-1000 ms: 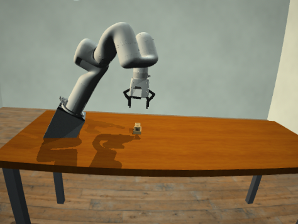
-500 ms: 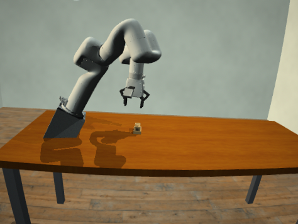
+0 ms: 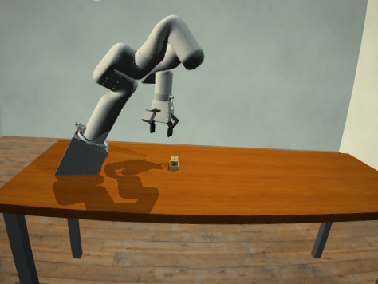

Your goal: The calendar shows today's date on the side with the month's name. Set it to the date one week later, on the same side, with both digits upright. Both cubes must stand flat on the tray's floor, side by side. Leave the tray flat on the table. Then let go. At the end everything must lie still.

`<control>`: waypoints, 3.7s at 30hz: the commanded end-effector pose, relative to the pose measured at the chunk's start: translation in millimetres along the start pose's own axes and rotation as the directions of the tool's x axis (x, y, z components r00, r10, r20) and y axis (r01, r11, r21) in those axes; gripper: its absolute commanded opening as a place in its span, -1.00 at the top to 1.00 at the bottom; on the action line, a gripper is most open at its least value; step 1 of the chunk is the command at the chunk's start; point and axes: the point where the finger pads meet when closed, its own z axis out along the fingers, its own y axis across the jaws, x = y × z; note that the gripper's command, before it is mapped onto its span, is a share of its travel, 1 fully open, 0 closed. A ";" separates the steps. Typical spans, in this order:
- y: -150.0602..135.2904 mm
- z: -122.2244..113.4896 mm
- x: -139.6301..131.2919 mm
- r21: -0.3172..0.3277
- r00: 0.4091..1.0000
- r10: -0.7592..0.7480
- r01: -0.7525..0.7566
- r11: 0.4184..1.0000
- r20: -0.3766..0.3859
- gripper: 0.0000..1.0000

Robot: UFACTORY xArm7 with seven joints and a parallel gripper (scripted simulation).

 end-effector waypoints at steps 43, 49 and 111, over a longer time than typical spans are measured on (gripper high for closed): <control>0.9 66.6 -1.6 0.007 1.000 0.008 -0.008 1.000 0.000 -1.00; 0.9 66.6 -1.6 0.007 1.000 0.008 -0.008 1.000 0.000 -1.00; 0.9 66.6 -1.6 0.007 1.000 0.008 -0.008 1.000 0.000 -1.00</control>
